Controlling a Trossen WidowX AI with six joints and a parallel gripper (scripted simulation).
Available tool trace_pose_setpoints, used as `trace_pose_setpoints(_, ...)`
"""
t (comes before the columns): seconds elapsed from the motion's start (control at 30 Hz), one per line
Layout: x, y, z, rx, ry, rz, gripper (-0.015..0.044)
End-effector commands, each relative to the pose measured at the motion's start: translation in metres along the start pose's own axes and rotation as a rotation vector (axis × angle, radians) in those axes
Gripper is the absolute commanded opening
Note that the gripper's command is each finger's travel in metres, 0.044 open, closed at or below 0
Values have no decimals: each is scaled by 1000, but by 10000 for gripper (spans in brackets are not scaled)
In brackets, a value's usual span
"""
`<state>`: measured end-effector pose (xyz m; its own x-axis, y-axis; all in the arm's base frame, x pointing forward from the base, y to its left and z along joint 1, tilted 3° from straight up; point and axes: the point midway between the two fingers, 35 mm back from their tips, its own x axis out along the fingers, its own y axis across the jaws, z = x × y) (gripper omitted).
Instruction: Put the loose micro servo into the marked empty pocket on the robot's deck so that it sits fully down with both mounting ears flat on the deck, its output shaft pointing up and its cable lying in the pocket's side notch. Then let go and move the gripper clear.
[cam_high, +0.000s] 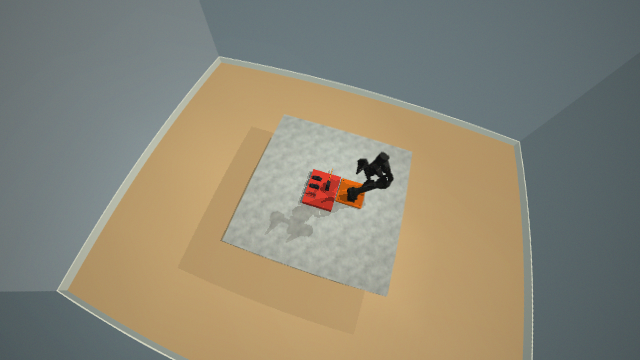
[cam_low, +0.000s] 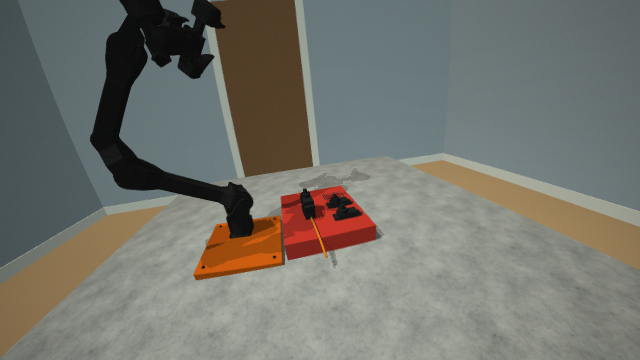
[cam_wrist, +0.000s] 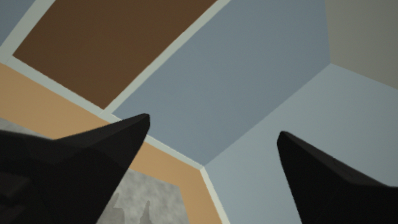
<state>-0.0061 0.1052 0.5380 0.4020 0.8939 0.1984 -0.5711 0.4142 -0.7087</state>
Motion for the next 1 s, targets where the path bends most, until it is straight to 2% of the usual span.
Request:
trace_pose_setpoints(0.0, 12, -5, -23, 115, 78, -12, 440)
trace_pose_setpoints(0.2, 20, -9, -39, 194, 133, -27, 440)
trace_pose_setpoints(0.97, 49, -16, -166, 844, 532, -204, 440)
